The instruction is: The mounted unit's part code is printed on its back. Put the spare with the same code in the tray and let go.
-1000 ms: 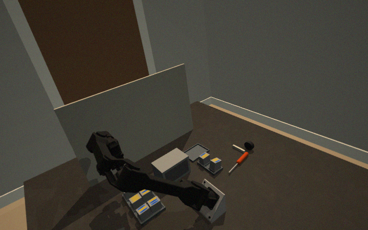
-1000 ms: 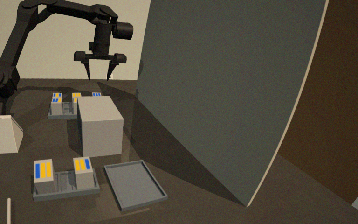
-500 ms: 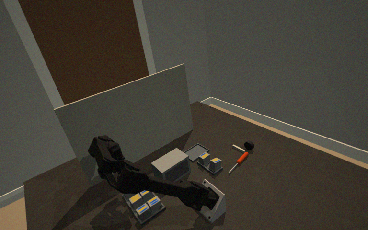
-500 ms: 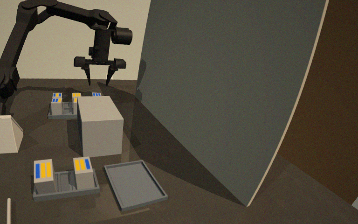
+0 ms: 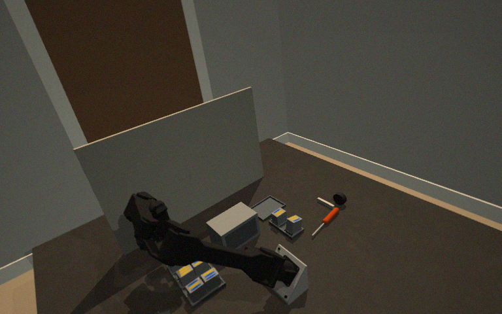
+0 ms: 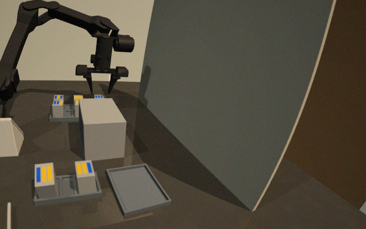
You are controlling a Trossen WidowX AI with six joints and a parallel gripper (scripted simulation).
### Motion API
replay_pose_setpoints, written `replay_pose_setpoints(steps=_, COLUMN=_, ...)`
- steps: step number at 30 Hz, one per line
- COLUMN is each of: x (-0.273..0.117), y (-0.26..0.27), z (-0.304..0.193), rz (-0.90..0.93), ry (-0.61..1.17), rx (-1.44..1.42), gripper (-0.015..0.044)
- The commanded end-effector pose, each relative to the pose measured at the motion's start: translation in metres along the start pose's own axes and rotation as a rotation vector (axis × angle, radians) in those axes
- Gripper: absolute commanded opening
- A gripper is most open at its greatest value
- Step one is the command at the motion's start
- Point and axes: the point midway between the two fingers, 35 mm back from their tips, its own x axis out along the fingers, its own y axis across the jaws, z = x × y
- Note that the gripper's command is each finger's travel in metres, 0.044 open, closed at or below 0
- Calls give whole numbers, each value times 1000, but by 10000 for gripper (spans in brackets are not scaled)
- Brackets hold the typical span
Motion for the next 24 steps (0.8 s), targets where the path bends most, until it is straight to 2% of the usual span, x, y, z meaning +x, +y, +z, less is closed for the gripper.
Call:
replay_pose_setpoints(steps=1, x=7, y=1, z=-1, rz=6, ry=5, rx=5, gripper=300)
replay_pose_setpoints(steps=24, x=44, y=4, z=0, rz=6, ry=-1, rx=5, gripper=300)
